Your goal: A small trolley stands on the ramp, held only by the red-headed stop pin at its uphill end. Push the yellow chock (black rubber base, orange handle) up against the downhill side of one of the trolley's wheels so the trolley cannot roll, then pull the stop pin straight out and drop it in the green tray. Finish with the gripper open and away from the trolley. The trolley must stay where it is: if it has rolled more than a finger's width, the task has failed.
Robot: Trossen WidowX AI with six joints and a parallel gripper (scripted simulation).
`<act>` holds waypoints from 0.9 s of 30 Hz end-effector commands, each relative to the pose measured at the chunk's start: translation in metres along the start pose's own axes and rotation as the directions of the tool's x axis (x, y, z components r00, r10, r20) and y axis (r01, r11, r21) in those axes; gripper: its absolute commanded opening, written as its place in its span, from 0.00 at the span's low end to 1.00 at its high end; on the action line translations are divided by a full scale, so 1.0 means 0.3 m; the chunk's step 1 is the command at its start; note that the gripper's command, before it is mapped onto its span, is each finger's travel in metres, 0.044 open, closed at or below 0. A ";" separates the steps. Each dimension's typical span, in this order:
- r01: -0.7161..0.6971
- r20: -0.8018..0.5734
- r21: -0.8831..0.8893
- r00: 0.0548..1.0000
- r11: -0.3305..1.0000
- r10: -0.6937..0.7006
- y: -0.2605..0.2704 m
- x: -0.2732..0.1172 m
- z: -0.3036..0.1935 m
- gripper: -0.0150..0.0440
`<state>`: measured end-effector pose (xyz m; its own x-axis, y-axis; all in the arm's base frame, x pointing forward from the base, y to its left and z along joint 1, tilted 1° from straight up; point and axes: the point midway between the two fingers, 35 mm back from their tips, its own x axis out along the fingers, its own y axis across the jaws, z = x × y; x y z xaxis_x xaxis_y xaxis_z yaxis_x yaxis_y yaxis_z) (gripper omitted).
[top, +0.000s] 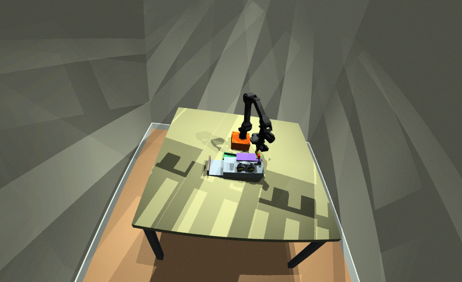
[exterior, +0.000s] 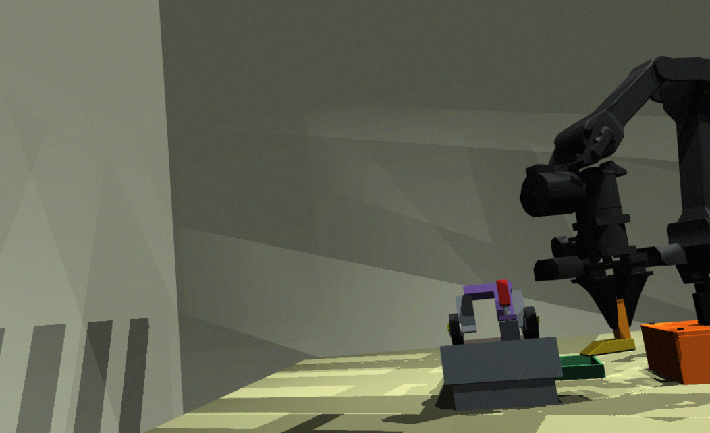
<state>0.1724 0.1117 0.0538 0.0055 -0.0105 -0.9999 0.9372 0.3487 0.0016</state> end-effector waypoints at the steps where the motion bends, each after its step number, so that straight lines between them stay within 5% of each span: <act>1: -0.018 -0.008 -0.002 1.000 1.000 0.018 0.005 -0.053 -0.002 0.25; 27: -0.018 -0.009 -0.002 1.000 1.000 0.018 0.025 -0.291 -0.012 0.25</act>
<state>0.1761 0.1160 0.1309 0.0152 -0.0039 -0.9999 0.9347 0.3551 0.0129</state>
